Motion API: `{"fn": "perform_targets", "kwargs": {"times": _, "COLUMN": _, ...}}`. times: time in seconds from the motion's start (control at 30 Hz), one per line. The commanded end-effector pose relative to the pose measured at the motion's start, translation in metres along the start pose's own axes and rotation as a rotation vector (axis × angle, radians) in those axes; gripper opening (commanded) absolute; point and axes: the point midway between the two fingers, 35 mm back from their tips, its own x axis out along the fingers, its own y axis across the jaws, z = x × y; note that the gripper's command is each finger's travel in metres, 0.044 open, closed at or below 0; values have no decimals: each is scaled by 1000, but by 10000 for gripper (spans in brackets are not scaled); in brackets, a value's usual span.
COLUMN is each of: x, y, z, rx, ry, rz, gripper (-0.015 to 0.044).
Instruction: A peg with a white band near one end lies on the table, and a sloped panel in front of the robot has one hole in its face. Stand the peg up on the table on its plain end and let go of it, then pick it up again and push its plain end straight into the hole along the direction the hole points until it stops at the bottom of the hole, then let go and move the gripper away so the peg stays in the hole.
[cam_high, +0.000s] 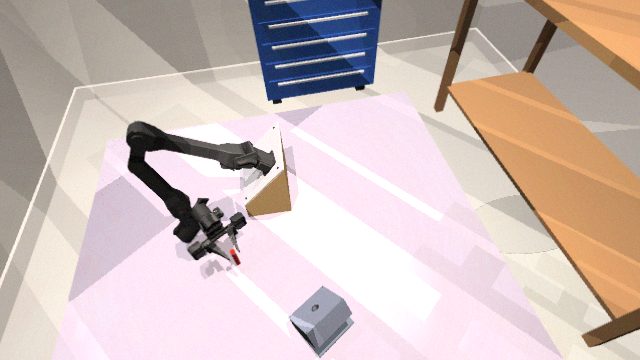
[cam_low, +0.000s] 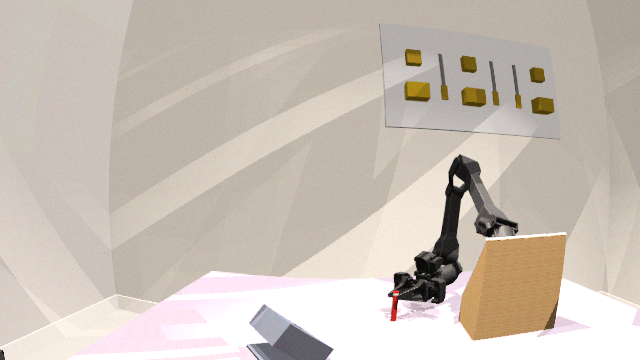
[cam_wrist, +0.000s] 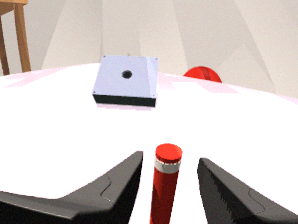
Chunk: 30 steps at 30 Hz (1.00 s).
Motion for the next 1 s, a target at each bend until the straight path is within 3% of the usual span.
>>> {"fn": "perform_targets", "kwargs": {"times": 0.0, "x": 0, "y": 0, "z": 0, "rx": 0, "ry": 0, "rz": 0, "gripper": 235}}
{"fn": "perform_targets", "kwargs": {"times": 0.27, "x": 0, "y": 0, "z": 0, "rx": 0, "ry": 0, "rz": 0, "gripper": 440}}
{"fn": "perform_targets", "kwargs": {"times": 0.57, "x": 0, "y": -2, "z": 6, "rx": 0, "ry": 2, "rz": 3, "gripper": 440}}
{"fn": "perform_targets", "kwargs": {"times": 0.97, "x": -12, "y": -9, "z": 116, "rx": -5, "ry": 9, "rz": 12, "gripper": 440}}
